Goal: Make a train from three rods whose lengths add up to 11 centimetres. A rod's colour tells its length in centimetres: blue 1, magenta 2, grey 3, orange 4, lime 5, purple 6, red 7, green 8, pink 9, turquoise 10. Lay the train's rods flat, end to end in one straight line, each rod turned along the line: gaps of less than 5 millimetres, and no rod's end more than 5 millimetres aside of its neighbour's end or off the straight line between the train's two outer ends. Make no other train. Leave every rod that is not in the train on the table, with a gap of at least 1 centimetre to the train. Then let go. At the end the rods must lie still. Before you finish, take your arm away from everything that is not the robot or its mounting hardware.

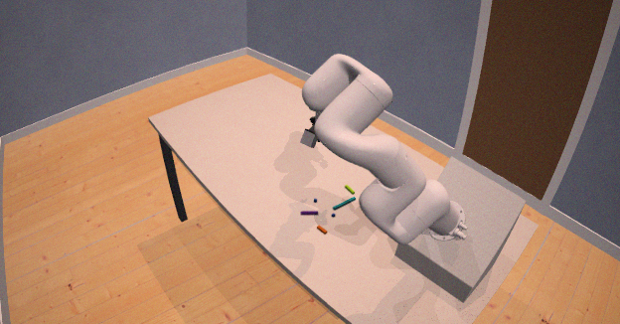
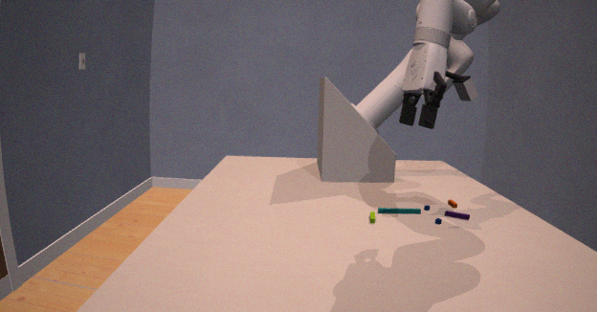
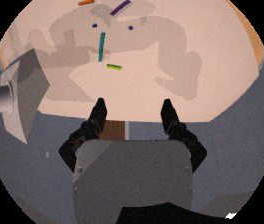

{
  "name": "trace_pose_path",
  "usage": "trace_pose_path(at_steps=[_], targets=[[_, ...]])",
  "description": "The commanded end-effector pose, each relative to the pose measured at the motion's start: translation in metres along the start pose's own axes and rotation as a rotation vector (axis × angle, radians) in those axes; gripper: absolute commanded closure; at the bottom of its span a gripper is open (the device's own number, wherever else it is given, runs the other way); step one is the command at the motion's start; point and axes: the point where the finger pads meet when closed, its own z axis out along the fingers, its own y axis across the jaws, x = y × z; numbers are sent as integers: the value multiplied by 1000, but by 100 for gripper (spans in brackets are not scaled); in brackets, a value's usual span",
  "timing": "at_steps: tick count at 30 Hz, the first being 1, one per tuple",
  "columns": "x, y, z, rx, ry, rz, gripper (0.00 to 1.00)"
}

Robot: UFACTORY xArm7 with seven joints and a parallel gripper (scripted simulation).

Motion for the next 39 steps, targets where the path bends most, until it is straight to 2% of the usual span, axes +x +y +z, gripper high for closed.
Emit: trace_pose_path(at_steps=[1,12,14,15,21,29,31,32,39], targets=[[7,-10,13,6,23,166,0],[24,-36,41,37,74,506,0],[24,-36,41,37,74,506,0],[28,-43,48,47,85,595,0],[36,-57,60,69,102,765,0],[47,-77,77,105,120,1012,0],[47,-77,77,105,120,1012,0],[50,-85,83,118,124,1102,0],[58,-102,95,151,128,1303,0]])
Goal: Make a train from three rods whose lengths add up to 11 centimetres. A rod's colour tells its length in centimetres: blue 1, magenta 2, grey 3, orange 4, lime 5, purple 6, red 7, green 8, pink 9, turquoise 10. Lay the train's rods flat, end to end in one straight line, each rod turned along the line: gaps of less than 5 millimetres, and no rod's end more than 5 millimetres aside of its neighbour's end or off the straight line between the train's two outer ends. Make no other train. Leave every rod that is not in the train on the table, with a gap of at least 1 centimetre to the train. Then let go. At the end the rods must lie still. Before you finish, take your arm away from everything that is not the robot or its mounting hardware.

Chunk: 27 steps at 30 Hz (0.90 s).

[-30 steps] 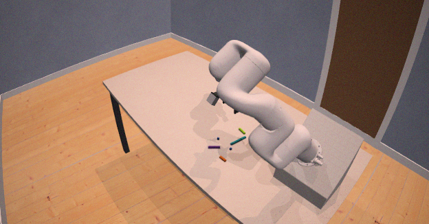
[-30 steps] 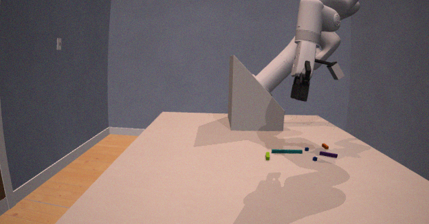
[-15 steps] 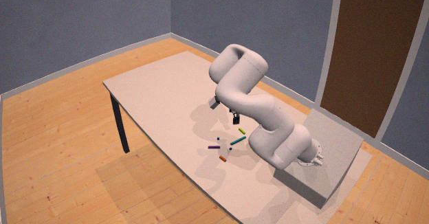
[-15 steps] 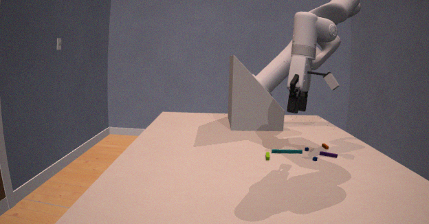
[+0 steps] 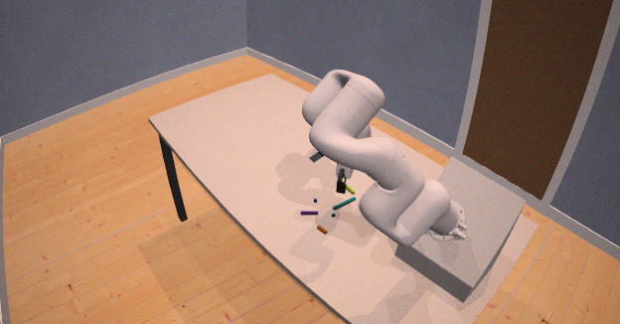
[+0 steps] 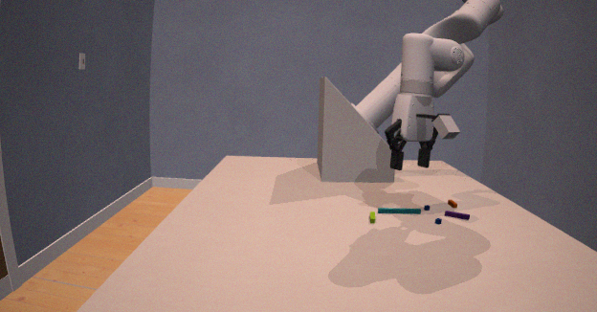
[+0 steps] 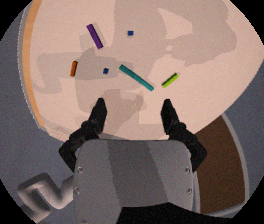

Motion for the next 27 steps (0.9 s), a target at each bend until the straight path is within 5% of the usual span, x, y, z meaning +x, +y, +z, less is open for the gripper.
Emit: trace_pose_path(at_steps=[1,14,27], targets=[[-10,-8,9,10,1,168,0],[-35,-28,31,39,-4,528,0],[-38,-30,32,41,-4,557,0]])
